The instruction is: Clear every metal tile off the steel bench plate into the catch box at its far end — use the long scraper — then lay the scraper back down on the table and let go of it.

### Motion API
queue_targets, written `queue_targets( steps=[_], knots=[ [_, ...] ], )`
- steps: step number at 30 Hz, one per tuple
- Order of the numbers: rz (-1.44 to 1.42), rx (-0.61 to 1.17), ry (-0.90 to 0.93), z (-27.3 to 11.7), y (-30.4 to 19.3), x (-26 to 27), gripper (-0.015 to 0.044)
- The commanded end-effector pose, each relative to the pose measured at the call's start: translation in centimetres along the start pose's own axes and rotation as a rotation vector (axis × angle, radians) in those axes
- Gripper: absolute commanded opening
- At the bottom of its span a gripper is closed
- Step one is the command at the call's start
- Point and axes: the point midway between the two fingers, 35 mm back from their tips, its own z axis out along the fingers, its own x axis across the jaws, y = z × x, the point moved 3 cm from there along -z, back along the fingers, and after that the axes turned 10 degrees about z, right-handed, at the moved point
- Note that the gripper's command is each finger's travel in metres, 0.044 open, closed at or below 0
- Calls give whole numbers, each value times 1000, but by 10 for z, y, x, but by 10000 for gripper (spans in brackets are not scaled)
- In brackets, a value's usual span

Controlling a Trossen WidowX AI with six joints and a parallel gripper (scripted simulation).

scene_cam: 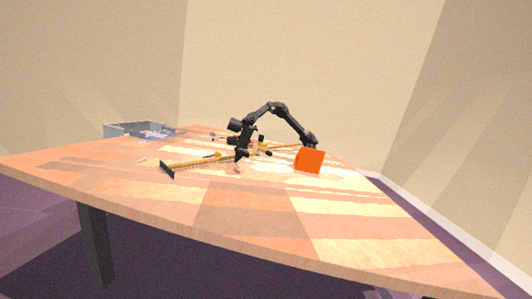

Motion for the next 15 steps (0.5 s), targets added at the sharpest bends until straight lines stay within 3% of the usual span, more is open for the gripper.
queue_targets(
  steps=[1, 15],
  knots=[
    [1, 0, -4, 2, 4, -4, 0],
    [1, 0, -3, 3, 15, -12, 0]
  ],
)
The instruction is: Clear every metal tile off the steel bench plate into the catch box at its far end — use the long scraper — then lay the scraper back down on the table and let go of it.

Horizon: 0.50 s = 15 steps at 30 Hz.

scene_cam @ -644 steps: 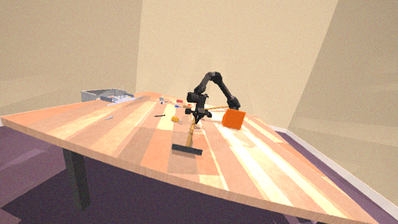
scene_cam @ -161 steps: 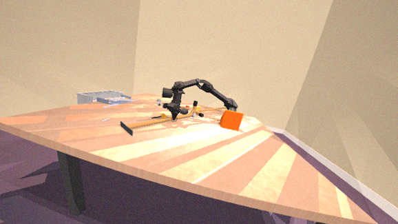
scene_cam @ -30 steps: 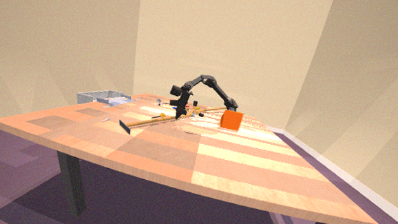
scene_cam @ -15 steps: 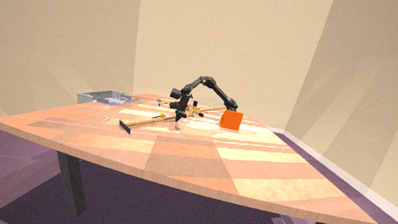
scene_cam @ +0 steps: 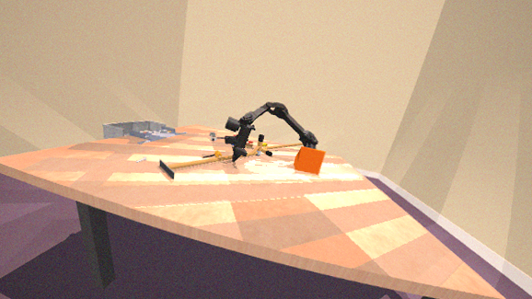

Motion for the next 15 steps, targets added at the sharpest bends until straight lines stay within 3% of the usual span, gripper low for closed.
queue_targets(
  steps=[1, 15],
  knots=[
    [0, 2, -4, 2, 4, -5, 0],
    [1, 2, -4, 3, 15, -14, 0]
  ],
)
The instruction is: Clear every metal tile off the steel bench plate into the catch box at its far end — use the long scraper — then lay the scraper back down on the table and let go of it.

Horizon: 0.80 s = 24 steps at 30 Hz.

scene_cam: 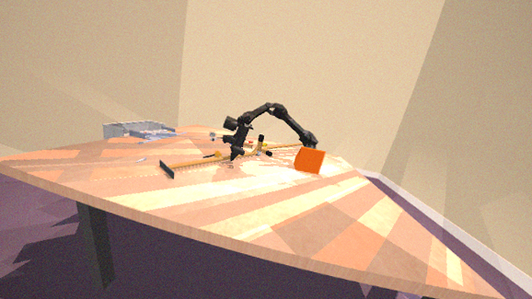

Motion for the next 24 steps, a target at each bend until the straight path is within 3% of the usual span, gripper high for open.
queue_targets(
  steps=[1, 24],
  knots=[
    [0, 2, -4, 2, 4, -5, 0],
    [1, 2, -5, 4, 20, -21, 0]
  ],
)
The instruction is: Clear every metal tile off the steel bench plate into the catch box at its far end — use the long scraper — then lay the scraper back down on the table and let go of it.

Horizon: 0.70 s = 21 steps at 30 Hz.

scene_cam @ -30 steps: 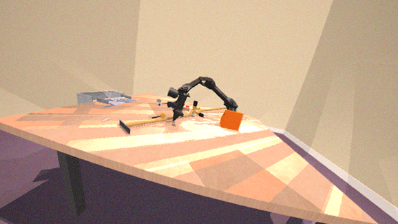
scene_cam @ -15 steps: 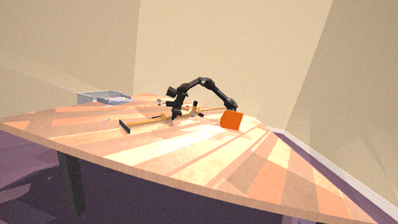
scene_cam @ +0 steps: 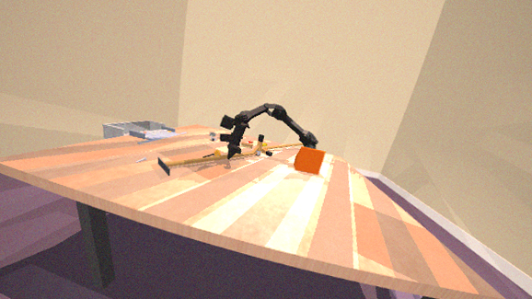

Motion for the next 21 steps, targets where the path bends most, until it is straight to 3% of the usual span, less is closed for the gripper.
queue_targets(
  steps=[1, 21],
  knots=[
    [5, 3, -5, 3, 4, -7, 0],
    [6, 2, -6, 5, 17, -22, 0]
  ],
)
